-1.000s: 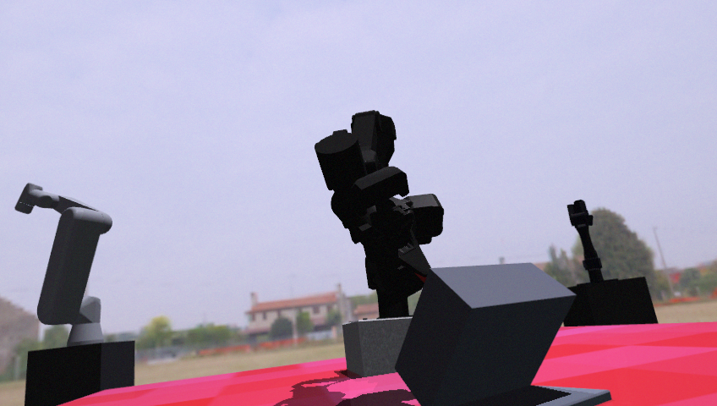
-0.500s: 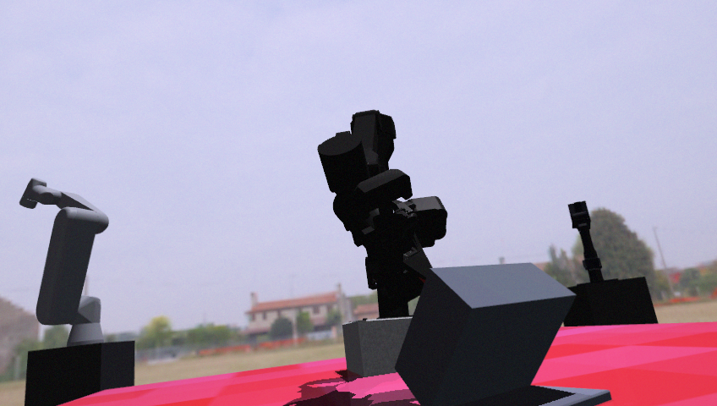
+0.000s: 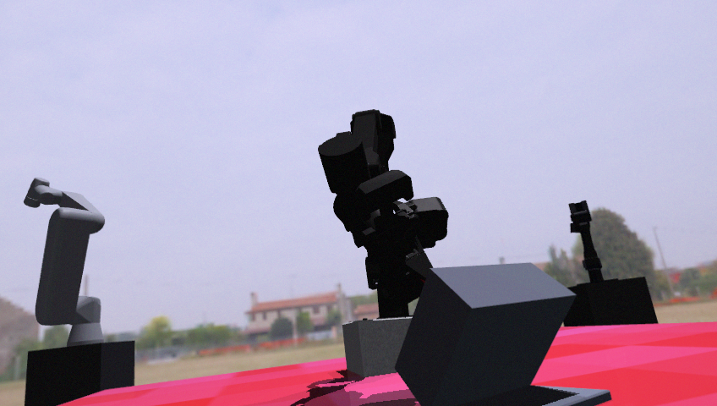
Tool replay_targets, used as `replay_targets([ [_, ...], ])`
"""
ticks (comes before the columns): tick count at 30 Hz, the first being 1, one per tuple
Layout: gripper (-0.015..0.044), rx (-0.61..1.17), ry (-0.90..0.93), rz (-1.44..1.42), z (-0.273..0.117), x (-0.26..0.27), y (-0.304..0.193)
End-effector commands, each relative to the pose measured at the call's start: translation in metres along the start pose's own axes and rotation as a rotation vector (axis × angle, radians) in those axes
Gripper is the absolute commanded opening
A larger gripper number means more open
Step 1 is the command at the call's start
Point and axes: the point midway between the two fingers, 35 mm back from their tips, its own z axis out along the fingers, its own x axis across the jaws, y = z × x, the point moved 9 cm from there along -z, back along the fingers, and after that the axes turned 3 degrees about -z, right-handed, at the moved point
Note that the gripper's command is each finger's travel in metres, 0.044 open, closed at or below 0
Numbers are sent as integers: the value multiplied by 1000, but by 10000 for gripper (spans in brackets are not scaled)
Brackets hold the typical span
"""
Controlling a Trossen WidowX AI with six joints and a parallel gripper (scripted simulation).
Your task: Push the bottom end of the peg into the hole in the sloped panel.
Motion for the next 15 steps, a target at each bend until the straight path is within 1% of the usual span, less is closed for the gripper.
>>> replay_targets([
  [1,0,1,-4,-1,1,-2,0],
  [15,0,1,-4,-1,9,-3,-1],
])
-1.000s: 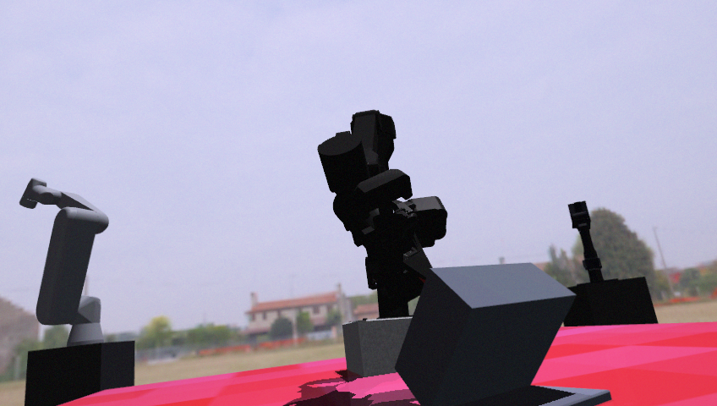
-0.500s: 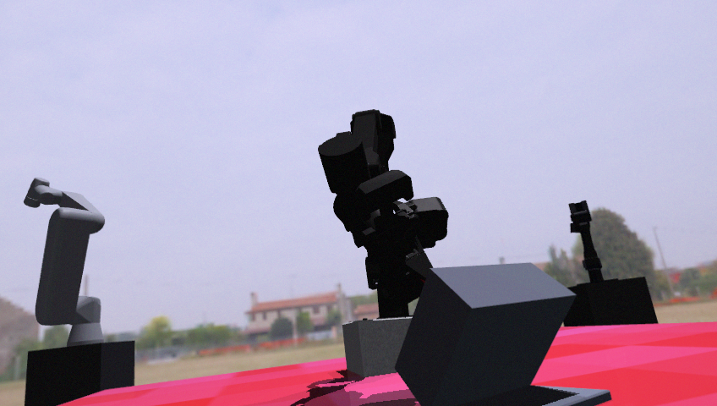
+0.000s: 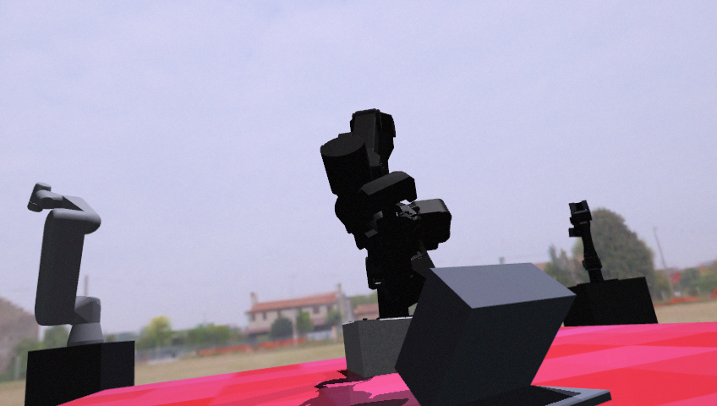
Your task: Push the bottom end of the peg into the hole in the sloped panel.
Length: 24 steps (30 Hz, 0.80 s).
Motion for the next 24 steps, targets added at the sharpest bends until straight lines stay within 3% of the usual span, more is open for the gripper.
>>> replay_targets([
  [1,0,5,-3,4,2,-1,0],
  [24,0,4,-4,4,18,-1,-1],
])
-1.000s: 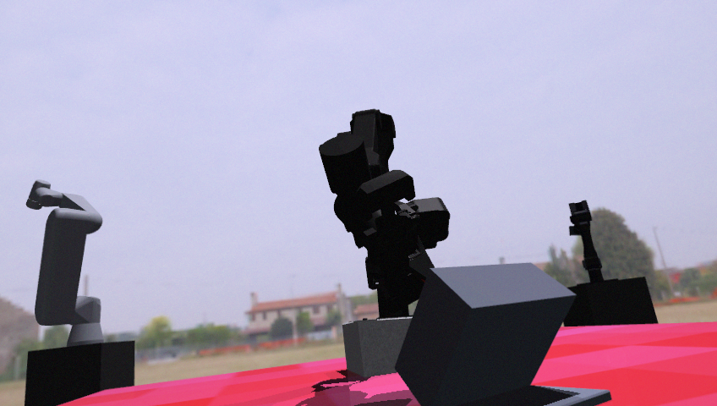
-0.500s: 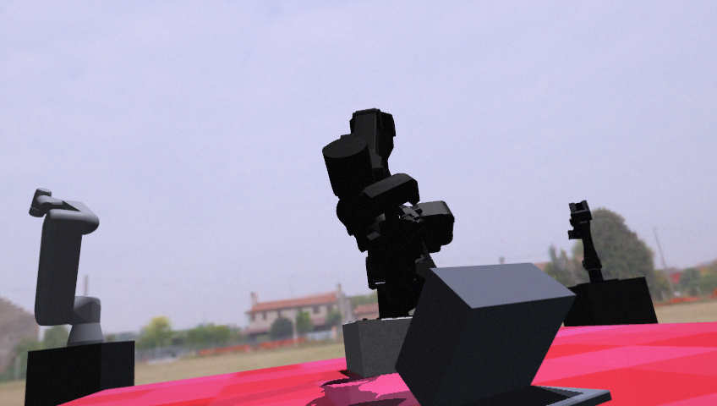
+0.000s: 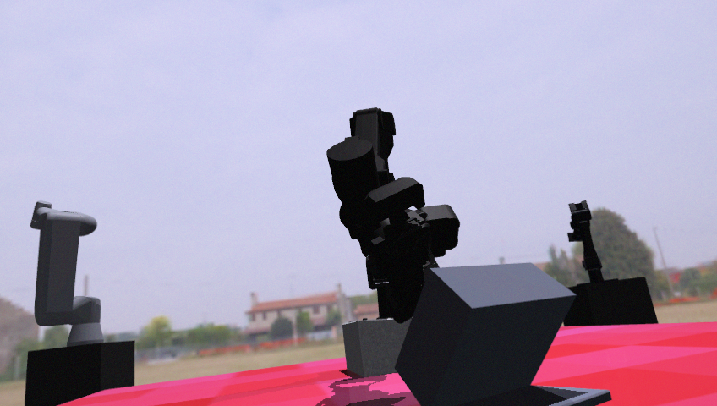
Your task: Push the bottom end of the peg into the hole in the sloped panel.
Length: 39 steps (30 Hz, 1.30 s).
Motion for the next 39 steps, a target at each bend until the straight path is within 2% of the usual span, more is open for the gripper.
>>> replay_targets([
  [1,0,5,-3,4,2,-1,0],
  [27,0,0,-1,0,9,0,0],
  [39,315,0,-1,0,9,0,0],
])
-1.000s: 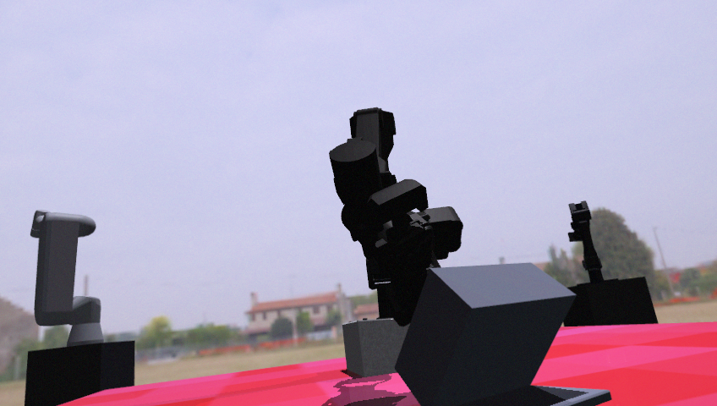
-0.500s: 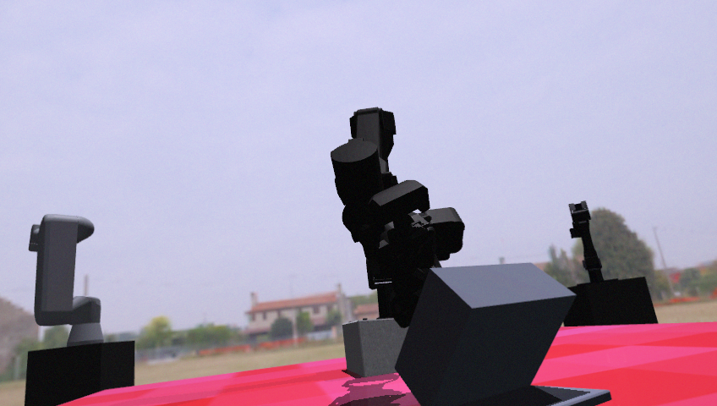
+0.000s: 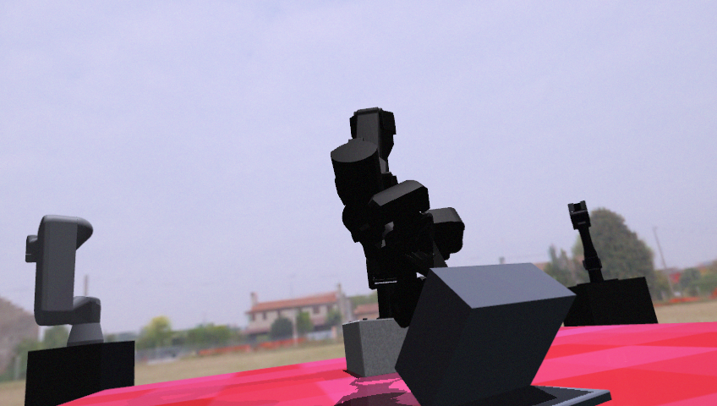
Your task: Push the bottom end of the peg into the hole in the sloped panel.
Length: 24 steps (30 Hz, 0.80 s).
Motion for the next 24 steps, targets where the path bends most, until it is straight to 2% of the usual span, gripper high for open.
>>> replay_targets([
  [1,341,0,0,0,0,0,0],
  [5,440,1,0,0,-3,-1,0],
  [24,440,5,1,1,-30,-3,-2],
])
